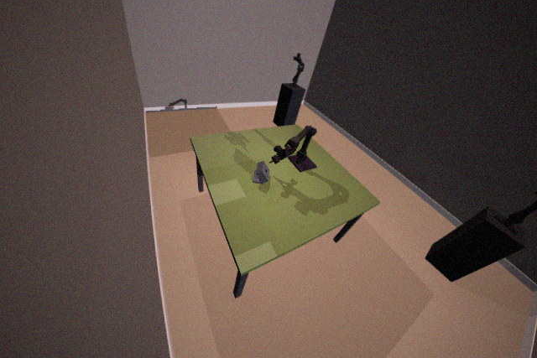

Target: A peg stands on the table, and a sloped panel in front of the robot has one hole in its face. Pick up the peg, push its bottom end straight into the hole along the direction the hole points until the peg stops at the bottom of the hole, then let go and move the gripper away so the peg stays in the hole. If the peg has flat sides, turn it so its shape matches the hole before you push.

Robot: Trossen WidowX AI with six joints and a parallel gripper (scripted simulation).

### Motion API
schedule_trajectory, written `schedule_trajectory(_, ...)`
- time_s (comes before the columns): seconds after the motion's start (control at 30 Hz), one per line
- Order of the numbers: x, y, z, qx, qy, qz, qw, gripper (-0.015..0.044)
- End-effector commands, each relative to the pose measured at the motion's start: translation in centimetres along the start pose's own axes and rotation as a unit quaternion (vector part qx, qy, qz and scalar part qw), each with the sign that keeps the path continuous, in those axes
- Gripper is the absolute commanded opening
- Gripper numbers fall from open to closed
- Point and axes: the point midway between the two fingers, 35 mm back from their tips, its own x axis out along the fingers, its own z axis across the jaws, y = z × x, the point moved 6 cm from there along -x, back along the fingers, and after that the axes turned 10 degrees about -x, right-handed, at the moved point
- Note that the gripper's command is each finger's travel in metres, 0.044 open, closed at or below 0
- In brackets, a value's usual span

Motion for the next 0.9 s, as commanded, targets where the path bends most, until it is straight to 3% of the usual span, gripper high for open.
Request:
schedule_trajectory(0.0, -0.2, 0.3, 0.2, -0.012, -0.005, -0.009, 1.000, 0.0000)
schedule_trajectory(0.87, -2.0, 2.7, 1.3, -0.096, -0.042, -0.056, 0.993, 0.0000)
